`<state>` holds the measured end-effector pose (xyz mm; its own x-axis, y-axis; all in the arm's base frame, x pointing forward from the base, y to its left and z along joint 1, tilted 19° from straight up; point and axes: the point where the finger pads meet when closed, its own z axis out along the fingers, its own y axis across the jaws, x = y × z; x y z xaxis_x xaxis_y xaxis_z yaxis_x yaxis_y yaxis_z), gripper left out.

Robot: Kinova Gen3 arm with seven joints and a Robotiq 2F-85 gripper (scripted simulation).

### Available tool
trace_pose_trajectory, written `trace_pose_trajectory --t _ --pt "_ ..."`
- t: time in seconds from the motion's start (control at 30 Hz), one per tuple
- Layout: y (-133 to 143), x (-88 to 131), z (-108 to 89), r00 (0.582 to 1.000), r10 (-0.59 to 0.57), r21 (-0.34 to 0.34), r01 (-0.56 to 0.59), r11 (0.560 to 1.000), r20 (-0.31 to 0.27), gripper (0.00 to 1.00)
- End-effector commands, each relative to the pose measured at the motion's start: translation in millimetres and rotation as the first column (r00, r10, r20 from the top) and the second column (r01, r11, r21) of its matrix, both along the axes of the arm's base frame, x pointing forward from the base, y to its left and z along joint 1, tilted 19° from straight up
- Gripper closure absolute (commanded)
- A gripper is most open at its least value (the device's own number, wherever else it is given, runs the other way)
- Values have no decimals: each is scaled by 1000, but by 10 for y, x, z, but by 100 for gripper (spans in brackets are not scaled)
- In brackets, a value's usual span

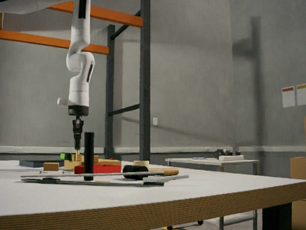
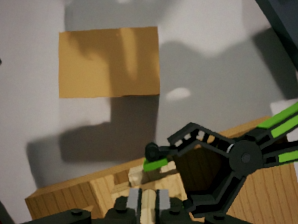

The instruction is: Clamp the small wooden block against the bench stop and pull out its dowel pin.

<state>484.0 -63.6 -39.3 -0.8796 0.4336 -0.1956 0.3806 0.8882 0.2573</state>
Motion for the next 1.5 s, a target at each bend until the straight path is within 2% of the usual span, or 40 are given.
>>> trace_pose_trajectory --t 0.0,0.67,0.93,1.47 --pt "-6 4 8 999 -44 11 44 999 -5 90" --pt "-6 3 10 972 -232 64 234 970 -43 90" --pt "-7 2 14 944 -324 88 329 940 -66 90" --pt "-7 0 18 987 -156 44 158 987 -27 90"
